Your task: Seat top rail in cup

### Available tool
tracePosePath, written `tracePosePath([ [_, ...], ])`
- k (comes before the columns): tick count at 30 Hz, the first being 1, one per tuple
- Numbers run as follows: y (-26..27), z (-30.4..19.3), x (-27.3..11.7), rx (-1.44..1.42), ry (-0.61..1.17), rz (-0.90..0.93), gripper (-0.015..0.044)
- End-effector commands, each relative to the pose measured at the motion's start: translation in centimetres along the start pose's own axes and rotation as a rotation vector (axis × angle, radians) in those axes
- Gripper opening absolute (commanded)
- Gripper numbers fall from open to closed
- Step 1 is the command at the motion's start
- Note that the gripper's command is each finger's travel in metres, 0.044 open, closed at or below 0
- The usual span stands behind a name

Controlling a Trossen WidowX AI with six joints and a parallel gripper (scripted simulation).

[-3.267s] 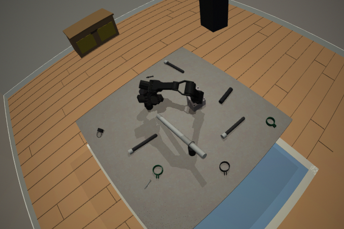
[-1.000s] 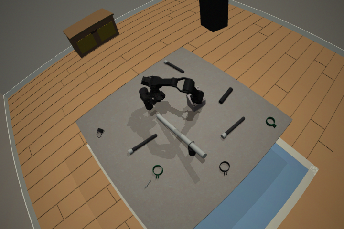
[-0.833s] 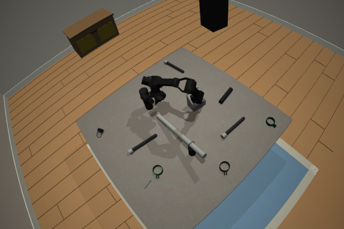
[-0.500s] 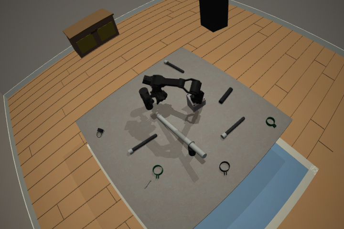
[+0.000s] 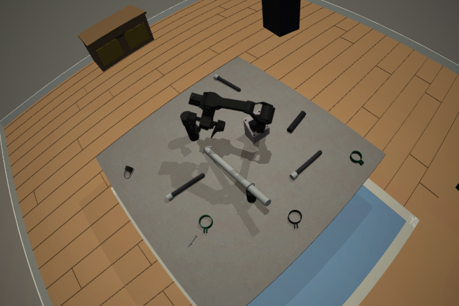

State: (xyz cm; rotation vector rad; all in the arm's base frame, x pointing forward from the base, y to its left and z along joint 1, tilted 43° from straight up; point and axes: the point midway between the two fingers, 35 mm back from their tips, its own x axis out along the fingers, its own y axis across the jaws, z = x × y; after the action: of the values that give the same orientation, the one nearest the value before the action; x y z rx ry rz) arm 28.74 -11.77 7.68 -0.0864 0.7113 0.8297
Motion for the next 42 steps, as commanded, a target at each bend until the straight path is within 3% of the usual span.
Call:
tracePosePath([
  [1, 3.2, 4.8, -4.0, 0.664, -0.004, -0.004, 0.0440],
  [19, 4.0, 5.4, -4.2, 0.814, 0.010, 0.003, 0.0440],
  [29, 5.1, 4.9, 1.4, 1.560, 0.283, 0.021, 0.0440],
  [37, 6.9, 4.1, 6.1, 2.186, 0.555, -0.190, 0.0440],
  [42, 7.3, 3.9, 7.0, 2.291, 0.598, -0.255, 0.0440],
])
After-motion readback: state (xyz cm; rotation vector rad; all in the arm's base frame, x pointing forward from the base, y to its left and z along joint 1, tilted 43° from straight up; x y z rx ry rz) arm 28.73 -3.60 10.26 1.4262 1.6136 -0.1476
